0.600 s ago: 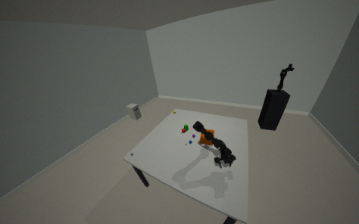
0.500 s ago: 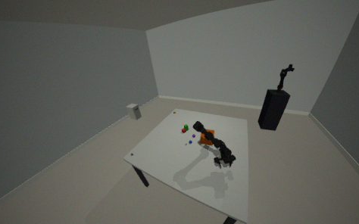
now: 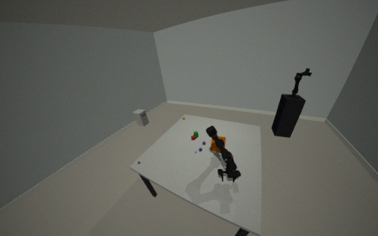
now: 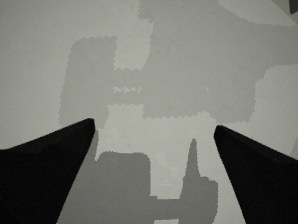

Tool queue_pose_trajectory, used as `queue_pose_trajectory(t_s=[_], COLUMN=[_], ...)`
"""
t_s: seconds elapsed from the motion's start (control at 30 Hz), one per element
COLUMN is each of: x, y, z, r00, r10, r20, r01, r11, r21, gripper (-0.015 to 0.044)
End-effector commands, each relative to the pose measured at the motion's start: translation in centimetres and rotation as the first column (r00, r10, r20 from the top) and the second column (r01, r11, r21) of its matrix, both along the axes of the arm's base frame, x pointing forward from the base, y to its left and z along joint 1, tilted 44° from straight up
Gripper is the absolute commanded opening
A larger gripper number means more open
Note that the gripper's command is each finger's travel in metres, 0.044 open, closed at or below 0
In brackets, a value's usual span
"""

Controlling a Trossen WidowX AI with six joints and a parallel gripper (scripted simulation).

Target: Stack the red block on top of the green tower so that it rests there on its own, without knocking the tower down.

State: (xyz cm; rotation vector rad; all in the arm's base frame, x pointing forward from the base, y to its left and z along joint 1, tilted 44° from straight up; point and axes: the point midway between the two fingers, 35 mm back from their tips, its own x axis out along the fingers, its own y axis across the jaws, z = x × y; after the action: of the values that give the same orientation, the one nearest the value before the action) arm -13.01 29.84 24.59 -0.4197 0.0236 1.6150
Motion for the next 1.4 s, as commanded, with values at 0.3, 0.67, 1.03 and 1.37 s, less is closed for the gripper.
queue_pose_trajectory(t_s=[0.3, 0.67, 1.03, 1.37], x=[8.0, 16.4, 24.8, 31.1], y=[3.5, 4.6, 3.6, 2.4], z=[2.5, 4.1, 4.8, 3.1], r00=[0.976, 0.907, 0.800, 0.733], r10=[-0.214, -0.410, -0.581, -0.632], r20=[0.045, 0.095, 0.148, 0.254], r01=[0.212, 0.406, 0.583, 0.665], r11=[0.977, 0.912, 0.812, 0.743], r21=[0.036, 0.053, 0.035, -0.072], gripper=[0.0440, 0.0440, 0.0440, 0.0440])
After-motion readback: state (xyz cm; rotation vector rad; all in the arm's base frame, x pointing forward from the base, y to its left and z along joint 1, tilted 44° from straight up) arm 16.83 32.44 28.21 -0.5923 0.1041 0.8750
